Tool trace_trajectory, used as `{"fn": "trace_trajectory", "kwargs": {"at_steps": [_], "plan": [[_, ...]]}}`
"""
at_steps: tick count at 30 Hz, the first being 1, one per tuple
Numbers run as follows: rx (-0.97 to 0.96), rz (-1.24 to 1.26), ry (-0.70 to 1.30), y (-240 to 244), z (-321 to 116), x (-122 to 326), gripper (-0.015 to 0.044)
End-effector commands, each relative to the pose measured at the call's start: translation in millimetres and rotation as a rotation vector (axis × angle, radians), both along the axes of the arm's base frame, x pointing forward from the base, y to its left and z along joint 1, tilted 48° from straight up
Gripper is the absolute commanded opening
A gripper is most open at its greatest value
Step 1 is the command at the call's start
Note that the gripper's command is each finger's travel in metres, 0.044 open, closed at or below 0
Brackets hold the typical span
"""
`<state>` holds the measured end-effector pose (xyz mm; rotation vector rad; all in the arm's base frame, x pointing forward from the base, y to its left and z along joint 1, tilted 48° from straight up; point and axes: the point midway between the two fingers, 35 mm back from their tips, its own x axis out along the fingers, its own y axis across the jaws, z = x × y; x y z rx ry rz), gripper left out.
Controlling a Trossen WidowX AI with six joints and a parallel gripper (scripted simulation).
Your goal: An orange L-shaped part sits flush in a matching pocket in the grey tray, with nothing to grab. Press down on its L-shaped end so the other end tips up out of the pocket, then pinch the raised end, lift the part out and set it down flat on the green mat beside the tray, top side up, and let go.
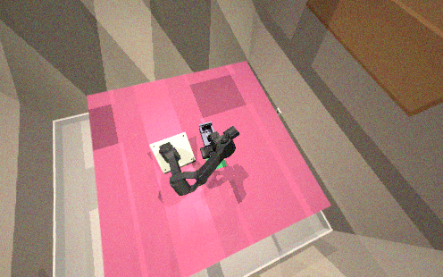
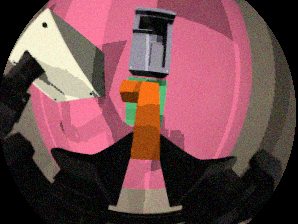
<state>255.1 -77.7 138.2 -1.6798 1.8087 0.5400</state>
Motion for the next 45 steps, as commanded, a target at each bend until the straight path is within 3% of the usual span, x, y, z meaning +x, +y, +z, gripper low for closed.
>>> {"fn": "trace_trajectory", "kwargs": {"at_steps": [1, 45], "plan": [[-0.006, 0.0, 0.006, -5, -3, -1, 0.0], [-0.009, 0.0, 0.004, -57, -49, -3, 0.0]]}}
